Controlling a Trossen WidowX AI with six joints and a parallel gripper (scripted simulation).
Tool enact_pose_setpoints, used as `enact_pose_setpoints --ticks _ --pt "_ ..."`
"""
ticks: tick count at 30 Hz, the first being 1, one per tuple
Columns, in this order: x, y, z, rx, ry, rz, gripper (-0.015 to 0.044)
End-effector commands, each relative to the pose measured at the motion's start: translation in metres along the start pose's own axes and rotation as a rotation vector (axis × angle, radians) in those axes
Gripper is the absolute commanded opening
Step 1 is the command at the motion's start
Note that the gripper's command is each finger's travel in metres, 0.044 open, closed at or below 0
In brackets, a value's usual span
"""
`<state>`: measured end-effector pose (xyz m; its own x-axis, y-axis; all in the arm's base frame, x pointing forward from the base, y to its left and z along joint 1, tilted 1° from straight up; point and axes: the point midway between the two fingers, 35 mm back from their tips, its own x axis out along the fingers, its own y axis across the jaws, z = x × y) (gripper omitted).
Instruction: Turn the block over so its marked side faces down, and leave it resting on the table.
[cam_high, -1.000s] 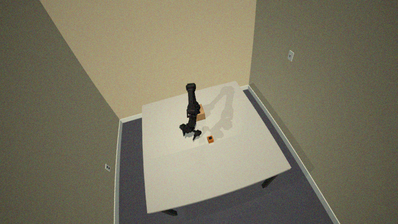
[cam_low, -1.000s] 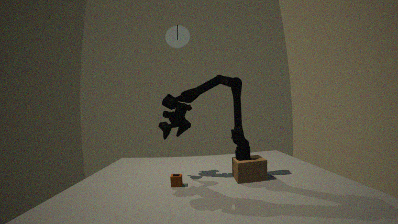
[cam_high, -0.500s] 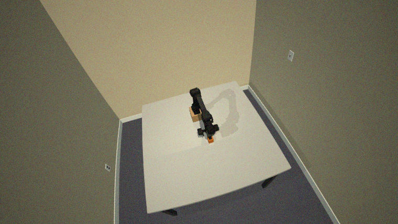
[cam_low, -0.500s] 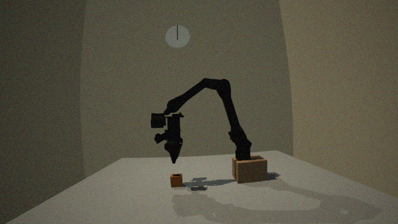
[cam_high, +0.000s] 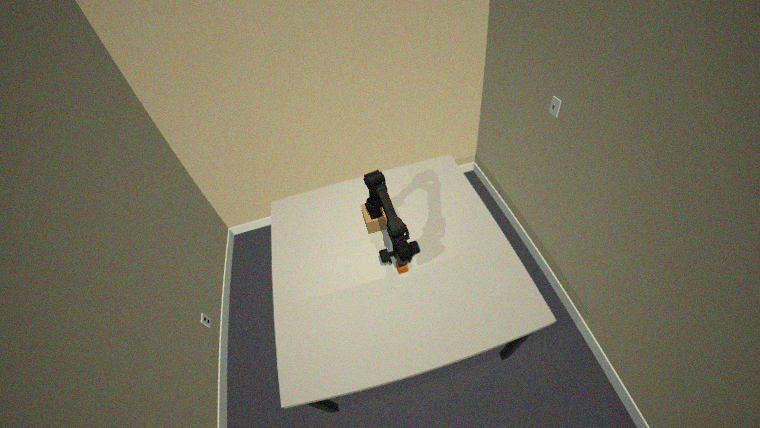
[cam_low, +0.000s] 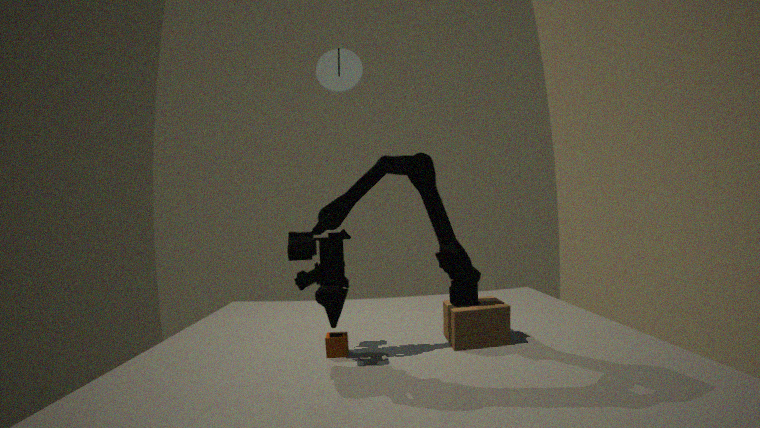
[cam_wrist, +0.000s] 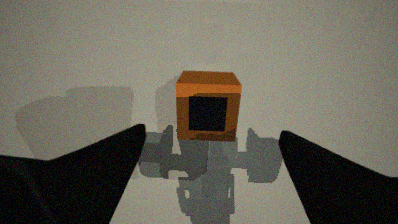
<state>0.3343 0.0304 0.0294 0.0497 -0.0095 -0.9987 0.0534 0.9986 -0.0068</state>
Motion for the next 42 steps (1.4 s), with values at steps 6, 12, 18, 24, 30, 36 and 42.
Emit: enact_pose_setpoints --ticks 6,12,18,24,30,36,42 --pt "0.017 0.002 -0.001 -0.006 0.004 0.004 0.0440" --pt "0.026 0.002 0.000 -0.006 0.004 0.004 0.0440" --pt "0.036 0.002 0.000 -0.006 0.004 0.004 0.0440" --pt "0.045 0.002 -0.001 -0.006 0.004 0.004 0.0440" --pt "0.053 0.002 -0.001 -0.006 0.005 0.004 0.0440" --pt "0.053 0.002 -0.001 -0.006 0.005 0.004 0.0282" --pt "0.053 0.002 -0.001 -0.006 0.005 0.004 0.0203"
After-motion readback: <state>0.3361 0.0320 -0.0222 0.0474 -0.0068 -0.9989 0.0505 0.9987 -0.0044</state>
